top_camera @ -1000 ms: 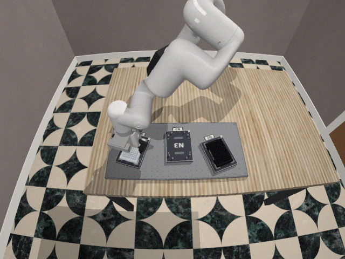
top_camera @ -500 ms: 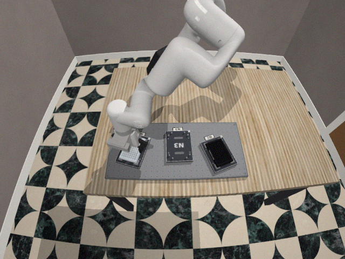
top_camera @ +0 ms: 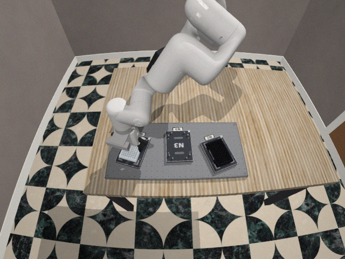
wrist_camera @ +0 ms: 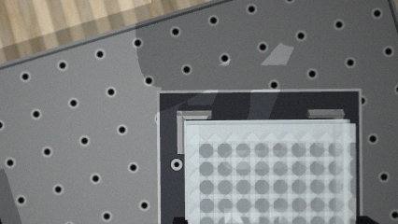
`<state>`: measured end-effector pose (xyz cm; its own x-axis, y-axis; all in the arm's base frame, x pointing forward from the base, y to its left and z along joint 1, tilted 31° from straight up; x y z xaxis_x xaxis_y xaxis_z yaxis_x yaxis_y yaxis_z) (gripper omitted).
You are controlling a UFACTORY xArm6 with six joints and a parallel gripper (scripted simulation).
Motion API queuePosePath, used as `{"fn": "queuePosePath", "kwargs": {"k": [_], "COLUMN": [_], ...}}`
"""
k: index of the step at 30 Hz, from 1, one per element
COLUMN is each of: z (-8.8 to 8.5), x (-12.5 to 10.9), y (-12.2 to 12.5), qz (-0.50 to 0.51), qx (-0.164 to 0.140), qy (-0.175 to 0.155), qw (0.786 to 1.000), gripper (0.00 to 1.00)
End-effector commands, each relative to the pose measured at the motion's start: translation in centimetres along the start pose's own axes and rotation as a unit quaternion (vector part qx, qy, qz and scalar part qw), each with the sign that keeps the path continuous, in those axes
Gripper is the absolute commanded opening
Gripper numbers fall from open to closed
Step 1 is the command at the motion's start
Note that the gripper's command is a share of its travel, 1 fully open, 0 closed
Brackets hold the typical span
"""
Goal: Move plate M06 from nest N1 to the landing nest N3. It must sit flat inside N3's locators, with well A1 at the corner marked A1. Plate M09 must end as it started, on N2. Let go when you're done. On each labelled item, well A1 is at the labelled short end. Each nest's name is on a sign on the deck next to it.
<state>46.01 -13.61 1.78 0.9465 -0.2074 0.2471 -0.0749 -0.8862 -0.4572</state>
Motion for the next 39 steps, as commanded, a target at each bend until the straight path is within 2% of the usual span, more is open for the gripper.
{"fn": "queuePosePath", "kwargs": {"k": [1, 19, 39], "z": [-0.4, -1.1, -4.1], "x": [0.1, 0.1, 0.1], "y": [0.0, 0.0, 0.0], "qz": [0.0, 0.0, 0.0], "qx": [-0.001, -0.001, -0.001], "qy": [0.002, 0.002, 0.002], "qw": [1.0, 1.0, 1.0], "gripper": [0.0, 0.0, 0.0]}}
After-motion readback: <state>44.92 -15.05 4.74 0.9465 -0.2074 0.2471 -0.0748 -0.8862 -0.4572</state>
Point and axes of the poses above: the point where the finger pads meet when closed, its own z axis out along the fingers, its own y axis across the jaws, x = y × z, the point moved 10 cm from there along -z, back along the fingers
